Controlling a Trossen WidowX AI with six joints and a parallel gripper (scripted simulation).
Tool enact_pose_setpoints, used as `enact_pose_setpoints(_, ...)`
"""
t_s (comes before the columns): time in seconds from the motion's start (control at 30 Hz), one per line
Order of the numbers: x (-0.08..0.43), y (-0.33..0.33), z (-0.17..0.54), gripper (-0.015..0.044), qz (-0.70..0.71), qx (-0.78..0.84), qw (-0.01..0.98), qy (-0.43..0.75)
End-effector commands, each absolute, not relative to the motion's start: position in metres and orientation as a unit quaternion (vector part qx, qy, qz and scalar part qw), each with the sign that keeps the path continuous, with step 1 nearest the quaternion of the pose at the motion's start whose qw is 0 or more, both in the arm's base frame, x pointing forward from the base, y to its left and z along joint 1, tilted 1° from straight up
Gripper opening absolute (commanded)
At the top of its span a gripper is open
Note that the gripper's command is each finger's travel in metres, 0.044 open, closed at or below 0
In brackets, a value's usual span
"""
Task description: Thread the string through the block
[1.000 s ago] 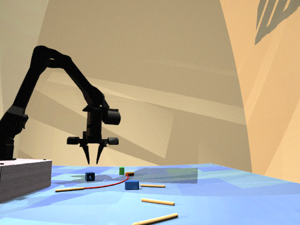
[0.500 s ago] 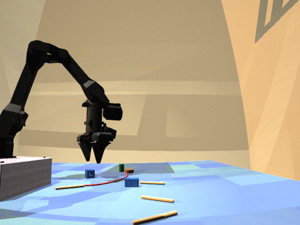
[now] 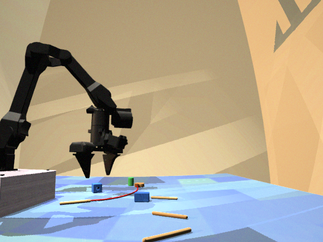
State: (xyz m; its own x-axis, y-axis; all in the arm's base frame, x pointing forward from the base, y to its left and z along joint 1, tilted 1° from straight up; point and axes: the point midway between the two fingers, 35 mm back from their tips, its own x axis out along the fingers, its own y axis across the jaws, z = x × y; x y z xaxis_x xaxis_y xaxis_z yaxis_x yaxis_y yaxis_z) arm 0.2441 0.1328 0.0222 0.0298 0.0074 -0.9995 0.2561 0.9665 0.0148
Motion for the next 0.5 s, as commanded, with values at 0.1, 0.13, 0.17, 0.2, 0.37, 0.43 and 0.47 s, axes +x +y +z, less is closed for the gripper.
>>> enact_pose_setpoints(0.1,0.246,0.093,0.022,0.0440,-0.458,0.475,0.539,0.523)
enact_pose_setpoints(0.13,0.246,0.091,0.022,0.0440,-0.478,0.494,0.521,0.506)
enact_pose_setpoints(0.17,0.246,0.089,0.022,0.0440,-0.496,0.514,0.502,0.487)
enact_pose_setpoints(0.2,0.246,0.087,0.022,0.0440,-0.514,0.532,0.483,0.468)
enact_pose_setpoints(0.37,0.246,0.076,0.022,0.0440,-0.593,0.613,0.375,0.363)
enact_pose_setpoints(0.43,0.246,0.071,0.021,0.0440,-0.619,0.639,0.328,0.317)
enact_pose_setpoints(0.47,0.246,0.069,0.021,0.0440,-0.631,0.651,0.304,0.294)
